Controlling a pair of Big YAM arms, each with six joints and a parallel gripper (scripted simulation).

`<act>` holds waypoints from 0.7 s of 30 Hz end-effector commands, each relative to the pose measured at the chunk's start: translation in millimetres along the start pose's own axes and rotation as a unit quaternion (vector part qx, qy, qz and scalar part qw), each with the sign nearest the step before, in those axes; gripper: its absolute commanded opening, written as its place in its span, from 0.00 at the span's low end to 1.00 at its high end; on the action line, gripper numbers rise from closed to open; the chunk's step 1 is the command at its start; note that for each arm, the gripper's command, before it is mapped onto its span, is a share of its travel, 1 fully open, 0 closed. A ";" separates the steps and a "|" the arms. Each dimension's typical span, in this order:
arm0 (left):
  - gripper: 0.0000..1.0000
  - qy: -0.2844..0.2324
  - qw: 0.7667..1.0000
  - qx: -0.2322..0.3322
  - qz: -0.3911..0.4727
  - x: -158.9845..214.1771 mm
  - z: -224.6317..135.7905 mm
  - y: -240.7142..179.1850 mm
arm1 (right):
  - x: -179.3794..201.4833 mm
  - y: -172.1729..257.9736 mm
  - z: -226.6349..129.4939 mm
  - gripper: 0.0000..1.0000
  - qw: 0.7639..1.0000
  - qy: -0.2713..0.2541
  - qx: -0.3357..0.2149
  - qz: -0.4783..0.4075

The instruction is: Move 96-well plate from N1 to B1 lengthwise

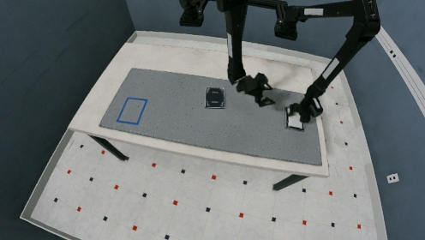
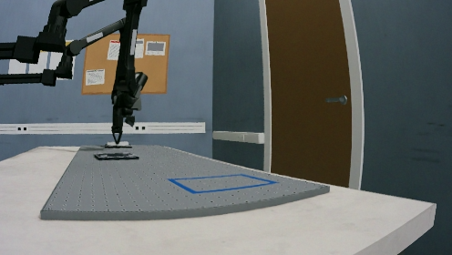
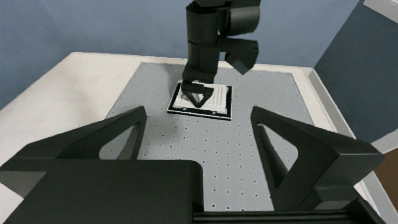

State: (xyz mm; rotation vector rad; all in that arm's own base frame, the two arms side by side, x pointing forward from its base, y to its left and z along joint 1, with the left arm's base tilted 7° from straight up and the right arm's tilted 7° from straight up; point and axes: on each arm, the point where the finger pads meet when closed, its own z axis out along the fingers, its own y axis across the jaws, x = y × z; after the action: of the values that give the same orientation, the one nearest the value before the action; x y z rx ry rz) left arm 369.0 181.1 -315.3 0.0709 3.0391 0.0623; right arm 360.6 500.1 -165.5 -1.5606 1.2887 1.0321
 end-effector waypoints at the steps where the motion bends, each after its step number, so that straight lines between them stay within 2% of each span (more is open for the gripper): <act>1: 0.59 -0.012 1.000 -0.004 -0.005 -9.4 -26.7 4.3 | -7.5 -10.3 -0.3 1.00 1.000 -0.006 0.008 -0.016; 3: 0.80 -0.012 1.000 -0.004 -0.008 -7.9 -36.4 6.3 | -7.5 -10.3 -0.3 1.00 1.000 -0.006 0.008 -0.016; 9: 0.80 -0.011 1.000 -0.004 -0.010 -5.7 -58.8 7.3 | -7.5 -10.3 -0.3 1.00 1.000 -0.006 0.008 -0.016; 14: 0.80 -0.017 1.000 -0.005 -0.023 -11.2 -61.8 -3.7 | -12.0 -19.4 -10.1 1.00 1.000 -0.003 0.015 -0.023; 16: 0.80 -0.016 0.999 -0.005 -0.039 -9.3 -57.7 -22.9 | -11.8 -28.0 -28.4 1.00 0.999 0.011 0.024 -0.046; 21: 0.80 -0.002 0.998 0.001 -0.059 6.7 -46.9 -83.3 | -0.7 -48.5 -106.4 1.00 0.995 0.064 0.051 -0.061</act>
State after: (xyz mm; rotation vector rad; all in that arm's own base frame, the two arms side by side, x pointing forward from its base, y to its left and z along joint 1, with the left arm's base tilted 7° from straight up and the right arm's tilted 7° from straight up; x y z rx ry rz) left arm 363.7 161.6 -264.5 -0.0238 3.0213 0.0654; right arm 366.5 472.2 -171.9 -1.5924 1.3176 0.9777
